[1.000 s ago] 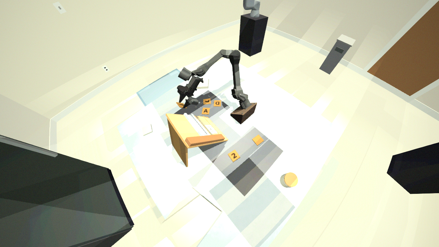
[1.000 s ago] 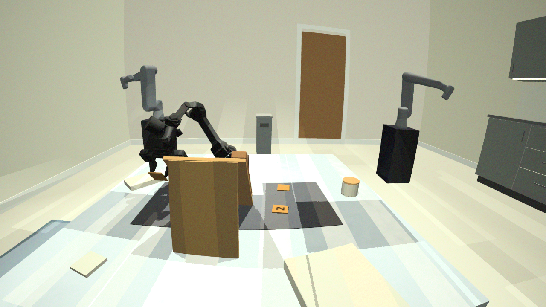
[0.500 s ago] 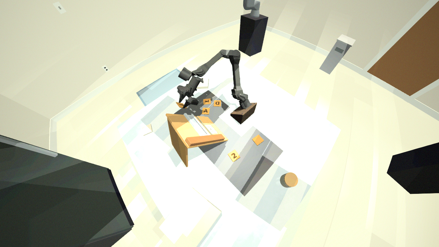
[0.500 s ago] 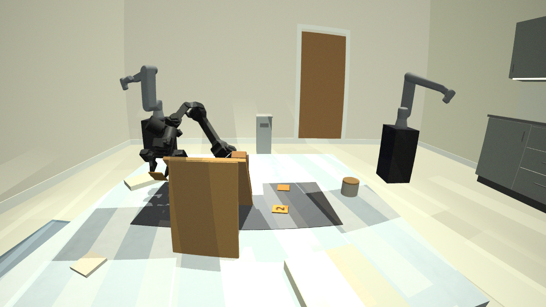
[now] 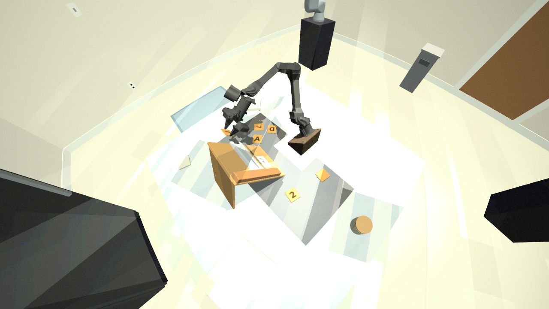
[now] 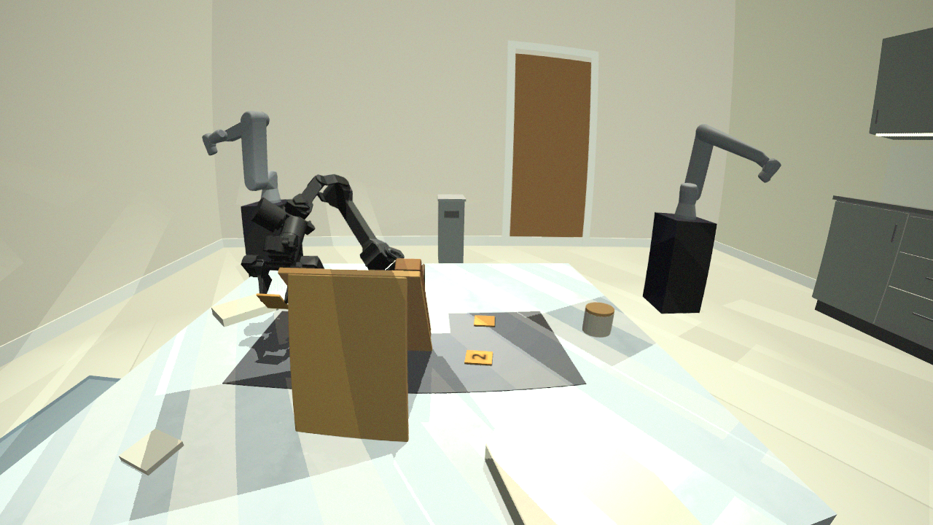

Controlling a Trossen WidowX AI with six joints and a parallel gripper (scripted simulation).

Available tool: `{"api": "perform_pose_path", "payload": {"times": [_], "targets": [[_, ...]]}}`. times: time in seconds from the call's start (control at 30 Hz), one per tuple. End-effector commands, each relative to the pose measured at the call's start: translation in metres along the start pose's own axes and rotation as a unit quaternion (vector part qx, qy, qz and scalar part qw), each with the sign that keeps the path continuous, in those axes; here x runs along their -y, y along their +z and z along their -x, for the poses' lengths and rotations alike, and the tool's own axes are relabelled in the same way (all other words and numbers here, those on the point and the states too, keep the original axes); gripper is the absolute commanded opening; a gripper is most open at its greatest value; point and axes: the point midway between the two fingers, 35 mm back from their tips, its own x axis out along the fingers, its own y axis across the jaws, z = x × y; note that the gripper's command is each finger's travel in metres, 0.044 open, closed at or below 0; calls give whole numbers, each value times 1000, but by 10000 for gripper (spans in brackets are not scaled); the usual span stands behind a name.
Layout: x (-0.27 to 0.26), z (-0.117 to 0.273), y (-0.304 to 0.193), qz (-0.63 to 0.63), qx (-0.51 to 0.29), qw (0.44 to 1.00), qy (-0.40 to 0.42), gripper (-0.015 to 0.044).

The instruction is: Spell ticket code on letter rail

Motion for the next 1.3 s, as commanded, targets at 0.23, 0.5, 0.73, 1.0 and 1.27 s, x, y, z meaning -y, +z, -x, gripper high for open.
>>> {"api": "perform_pose_path", "payload": {"times": [0.23,0.5,0.73,1.0,1.27], "targets": [[-6,-1,-2,-2,-2,1000,-1,0],[-10,-1,-2,-2,-2,1000,-1,0],[-14,-1,-2,-2,-2,1000,0,0],[-18,-1,-2,-2,-2,1000,0,0],[-22,-2,-2,-2,-2,1000,0,0]]}}
